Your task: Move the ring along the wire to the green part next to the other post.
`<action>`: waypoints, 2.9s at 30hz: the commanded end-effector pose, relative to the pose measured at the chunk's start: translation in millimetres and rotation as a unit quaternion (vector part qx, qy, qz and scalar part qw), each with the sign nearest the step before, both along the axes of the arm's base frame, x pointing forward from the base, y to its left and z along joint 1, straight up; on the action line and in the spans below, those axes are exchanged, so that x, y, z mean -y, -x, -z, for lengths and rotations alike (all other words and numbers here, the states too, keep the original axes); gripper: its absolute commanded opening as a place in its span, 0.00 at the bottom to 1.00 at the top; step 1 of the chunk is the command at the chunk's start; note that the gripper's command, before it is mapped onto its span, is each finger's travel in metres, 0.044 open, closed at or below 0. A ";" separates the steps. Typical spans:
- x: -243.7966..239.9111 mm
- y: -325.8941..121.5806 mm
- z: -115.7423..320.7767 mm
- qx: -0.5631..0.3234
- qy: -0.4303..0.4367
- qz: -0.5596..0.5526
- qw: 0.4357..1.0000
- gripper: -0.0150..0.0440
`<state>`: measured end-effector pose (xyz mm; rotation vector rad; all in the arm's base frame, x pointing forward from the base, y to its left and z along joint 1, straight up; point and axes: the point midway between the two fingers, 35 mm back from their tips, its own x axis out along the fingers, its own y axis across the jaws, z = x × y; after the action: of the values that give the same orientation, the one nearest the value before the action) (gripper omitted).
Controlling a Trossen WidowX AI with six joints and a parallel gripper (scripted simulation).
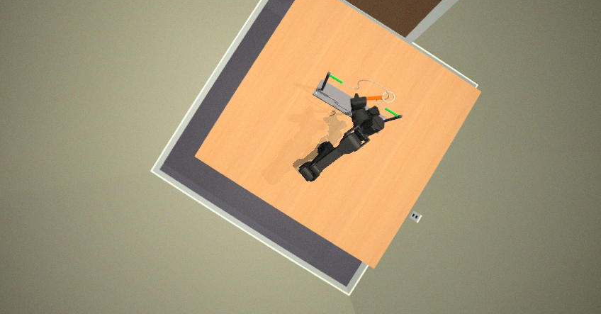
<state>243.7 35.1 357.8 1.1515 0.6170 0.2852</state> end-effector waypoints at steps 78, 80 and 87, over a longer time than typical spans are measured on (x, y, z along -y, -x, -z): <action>11.0 -0.1 12.9 0.018 0.288 0.007 0.957 0.00; 11.7 -0.1 13.4 0.019 0.299 0.007 0.954 0.00; 14.2 -0.2 15.3 0.021 0.339 0.007 0.940 0.00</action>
<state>244.1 22.1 340.3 0.5349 0.6110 0.0781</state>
